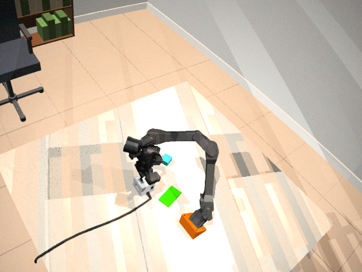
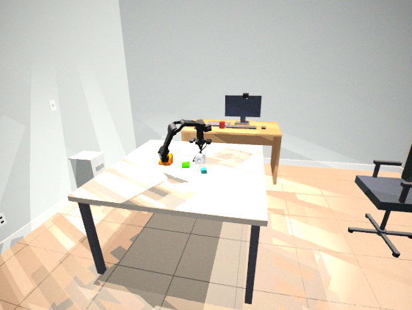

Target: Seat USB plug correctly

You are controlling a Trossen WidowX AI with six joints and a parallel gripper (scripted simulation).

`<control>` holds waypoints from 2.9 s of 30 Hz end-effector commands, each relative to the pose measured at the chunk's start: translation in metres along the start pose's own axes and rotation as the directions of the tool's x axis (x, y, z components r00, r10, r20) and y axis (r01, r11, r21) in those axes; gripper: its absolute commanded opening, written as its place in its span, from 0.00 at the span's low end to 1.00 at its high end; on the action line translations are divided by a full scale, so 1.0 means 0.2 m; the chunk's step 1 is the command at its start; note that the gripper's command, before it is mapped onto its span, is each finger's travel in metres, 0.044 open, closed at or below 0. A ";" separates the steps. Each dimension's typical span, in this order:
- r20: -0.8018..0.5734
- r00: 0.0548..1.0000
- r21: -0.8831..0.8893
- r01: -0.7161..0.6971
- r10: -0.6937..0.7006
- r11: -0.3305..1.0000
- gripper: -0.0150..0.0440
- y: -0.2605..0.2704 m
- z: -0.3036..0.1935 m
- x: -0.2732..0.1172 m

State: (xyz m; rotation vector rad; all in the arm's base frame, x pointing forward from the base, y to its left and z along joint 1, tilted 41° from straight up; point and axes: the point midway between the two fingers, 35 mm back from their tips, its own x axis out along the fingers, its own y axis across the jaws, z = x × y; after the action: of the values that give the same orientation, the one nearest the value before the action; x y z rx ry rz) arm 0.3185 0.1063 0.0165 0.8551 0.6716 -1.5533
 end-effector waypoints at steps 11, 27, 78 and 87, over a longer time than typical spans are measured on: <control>0.000 1.000 -0.003 0.000 0.000 1.000 0.25 0.00 0.00 0.01; 0.000 1.000 -0.003 0.000 0.000 1.000 0.25 0.00 0.00 0.02; 0.000 1.000 -0.003 0.000 0.000 1.000 0.25 0.00 0.00 0.04; 0.000 1.000 -0.003 0.000 0.000 1.000 0.25 0.00 0.00 0.04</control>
State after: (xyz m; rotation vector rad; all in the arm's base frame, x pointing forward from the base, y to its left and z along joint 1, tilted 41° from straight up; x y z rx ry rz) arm 0.3186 0.1032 0.0110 0.8597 0.6736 -1.5461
